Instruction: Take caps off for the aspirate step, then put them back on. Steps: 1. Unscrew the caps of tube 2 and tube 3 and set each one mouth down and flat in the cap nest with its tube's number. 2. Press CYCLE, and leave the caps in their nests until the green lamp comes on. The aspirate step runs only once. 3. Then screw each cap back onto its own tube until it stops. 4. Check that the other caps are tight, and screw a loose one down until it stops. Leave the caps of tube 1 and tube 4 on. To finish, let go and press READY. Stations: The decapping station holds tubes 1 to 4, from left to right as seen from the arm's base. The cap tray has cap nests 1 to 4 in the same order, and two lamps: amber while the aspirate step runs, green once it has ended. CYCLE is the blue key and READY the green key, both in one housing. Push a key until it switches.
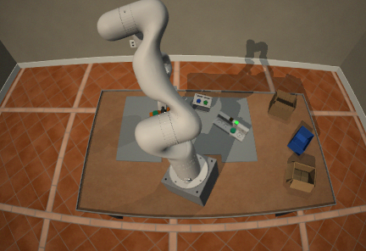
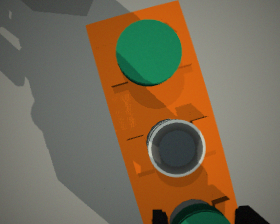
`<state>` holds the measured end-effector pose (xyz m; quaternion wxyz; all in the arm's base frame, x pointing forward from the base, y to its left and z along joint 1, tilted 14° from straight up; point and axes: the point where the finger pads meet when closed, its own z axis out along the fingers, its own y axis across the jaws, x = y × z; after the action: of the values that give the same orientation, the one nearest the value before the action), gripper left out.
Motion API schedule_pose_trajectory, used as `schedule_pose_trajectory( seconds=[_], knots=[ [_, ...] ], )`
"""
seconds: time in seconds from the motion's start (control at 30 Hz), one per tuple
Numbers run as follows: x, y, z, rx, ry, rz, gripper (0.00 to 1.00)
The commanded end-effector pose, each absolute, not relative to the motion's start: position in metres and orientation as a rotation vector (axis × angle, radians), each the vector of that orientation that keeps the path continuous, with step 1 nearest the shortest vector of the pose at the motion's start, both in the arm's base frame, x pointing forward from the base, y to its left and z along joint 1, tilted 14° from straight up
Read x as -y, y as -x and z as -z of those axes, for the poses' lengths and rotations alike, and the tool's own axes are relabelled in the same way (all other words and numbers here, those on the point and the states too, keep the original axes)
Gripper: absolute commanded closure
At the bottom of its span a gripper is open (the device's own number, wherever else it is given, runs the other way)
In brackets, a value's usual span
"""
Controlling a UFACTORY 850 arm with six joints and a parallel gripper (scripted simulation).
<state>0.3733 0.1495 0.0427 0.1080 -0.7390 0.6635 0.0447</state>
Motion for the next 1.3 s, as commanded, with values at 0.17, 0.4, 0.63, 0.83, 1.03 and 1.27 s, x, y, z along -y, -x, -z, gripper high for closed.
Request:
schedule_pose_trajectory(
  seconds=[0.17,0.4,0.63,0.83,1.03,1.27],
  knots=[
    [-0.1496,-0.3739,-0.0430,-1.462,2.500,-0.035,0.54],
    [-0.1496,-0.3738,-0.0430,-1.205,2.632,0.001,0.54],
    [-0.1496,-0.3738,-0.0430,-0.826,2.776,0.051,0.54],
    [-0.1496,-0.3738,-0.0430,-0.602,2.836,0.079,0.54],
    [-0.1496,-0.3739,-0.0430,-0.587,2.840,0.081,0.54],
    [-0.1496,-0.3738,-0.0429,-0.587,2.840,0.081,1.00]
  ],
)
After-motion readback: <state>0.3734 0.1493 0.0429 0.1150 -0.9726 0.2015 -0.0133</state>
